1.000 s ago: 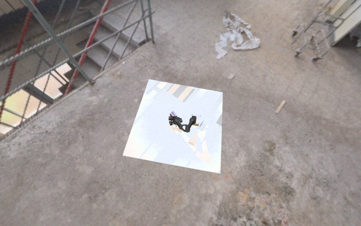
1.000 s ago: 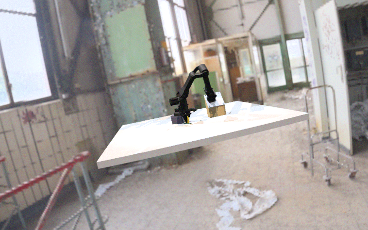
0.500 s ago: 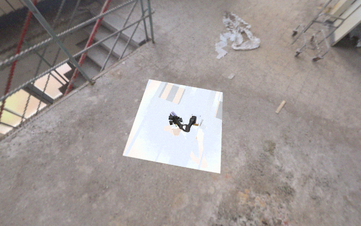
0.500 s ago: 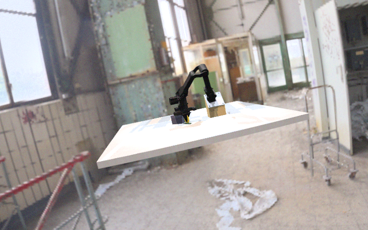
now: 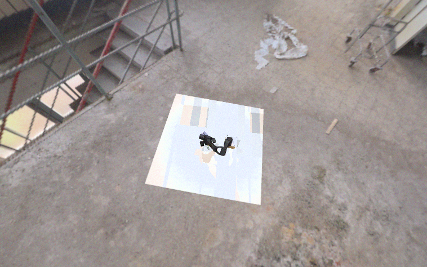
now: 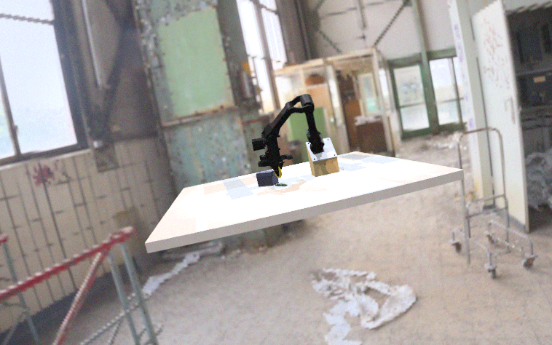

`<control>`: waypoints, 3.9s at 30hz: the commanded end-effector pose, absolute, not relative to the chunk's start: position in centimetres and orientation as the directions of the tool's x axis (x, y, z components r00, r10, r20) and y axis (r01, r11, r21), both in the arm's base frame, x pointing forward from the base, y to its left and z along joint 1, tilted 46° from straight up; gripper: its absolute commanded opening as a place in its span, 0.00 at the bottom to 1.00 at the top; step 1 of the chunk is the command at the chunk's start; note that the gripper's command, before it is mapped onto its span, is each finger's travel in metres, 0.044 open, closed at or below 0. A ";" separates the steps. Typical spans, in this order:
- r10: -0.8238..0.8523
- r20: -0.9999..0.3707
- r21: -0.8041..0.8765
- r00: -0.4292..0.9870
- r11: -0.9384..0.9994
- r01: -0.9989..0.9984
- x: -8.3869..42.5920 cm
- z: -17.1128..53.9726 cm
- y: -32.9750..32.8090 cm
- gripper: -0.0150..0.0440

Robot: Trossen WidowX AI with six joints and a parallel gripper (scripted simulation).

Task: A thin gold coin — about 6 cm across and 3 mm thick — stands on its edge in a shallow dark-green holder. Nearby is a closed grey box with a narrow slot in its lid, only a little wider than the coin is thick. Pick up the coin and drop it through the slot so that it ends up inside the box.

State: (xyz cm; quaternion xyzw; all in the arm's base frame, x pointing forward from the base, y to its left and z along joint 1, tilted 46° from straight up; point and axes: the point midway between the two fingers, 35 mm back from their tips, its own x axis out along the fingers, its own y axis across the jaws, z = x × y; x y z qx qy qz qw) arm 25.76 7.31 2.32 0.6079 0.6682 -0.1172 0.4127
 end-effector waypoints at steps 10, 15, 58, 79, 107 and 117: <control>0.715 -0.694 0.353 0.083 0.238 0.905 25.4 4.8 5.0 0.25; 0.717 -0.692 0.354 0.084 0.236 0.905 25.1 5.7 4.2 0.25; 0.715 -0.694 0.571 0.085 0.475 0.669 26.7 3.6 0.5 0.25; 0.714 -0.695 0.572 0.086 0.476 0.668 29.1 0.3 -2.9 0.25; 0.716 -0.692 0.575 0.090 0.472 0.669 29.9 -1.5 -4.5 0.25; 0.716 -0.692 0.578 0.090 0.475 0.664 30.0 -2.1 -4.7 0.25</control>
